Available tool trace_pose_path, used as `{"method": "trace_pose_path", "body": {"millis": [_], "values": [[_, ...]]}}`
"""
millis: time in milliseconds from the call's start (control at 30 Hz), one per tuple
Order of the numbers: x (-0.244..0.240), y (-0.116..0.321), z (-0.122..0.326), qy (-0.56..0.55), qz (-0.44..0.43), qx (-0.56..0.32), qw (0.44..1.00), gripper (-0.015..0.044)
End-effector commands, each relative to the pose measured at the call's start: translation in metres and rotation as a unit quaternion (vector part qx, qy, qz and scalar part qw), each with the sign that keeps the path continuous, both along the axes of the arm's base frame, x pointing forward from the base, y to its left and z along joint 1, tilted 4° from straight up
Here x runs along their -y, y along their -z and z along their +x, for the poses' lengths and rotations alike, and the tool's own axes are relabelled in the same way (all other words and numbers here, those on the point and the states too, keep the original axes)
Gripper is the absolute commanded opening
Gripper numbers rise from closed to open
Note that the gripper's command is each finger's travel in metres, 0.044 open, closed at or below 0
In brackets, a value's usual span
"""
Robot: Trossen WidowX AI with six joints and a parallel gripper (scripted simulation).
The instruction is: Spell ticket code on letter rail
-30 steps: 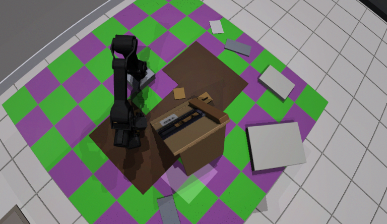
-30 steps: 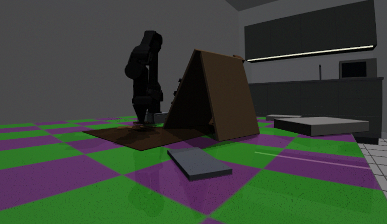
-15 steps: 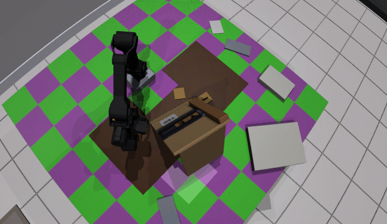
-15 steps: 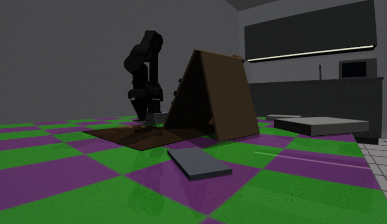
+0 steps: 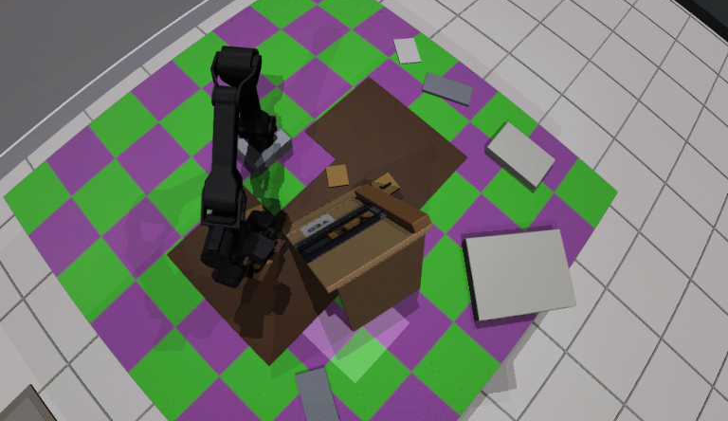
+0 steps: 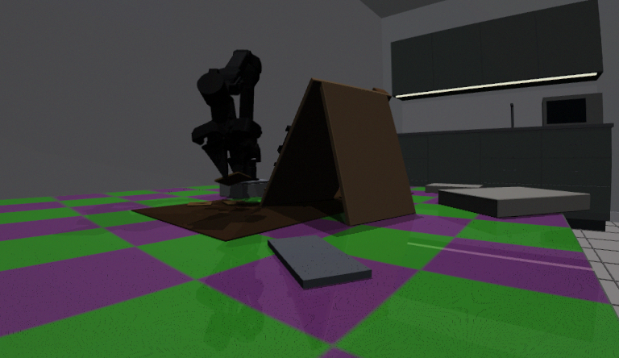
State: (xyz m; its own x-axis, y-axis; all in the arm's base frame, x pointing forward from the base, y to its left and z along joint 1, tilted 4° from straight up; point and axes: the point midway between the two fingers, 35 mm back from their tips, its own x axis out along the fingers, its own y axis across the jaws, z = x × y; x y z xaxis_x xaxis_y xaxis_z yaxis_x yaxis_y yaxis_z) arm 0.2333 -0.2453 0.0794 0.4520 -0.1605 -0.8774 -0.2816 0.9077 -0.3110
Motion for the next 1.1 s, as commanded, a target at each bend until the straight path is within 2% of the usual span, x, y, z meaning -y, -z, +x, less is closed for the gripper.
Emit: {"method": "trace_pose_path", "body": {"millis": [0, 633, 1067], "values": [[0.001, -0.012, 0.007, 0.056, 0.02, 0.054, 0.997, 0.0], [0.003, -0.077, 0.03, 0.225, 0.143, 0.27, 0.925, 0.0], [0.003, -0.079, 0.03, 0.229, 0.148, 0.277, 0.921, 0.0]]}}
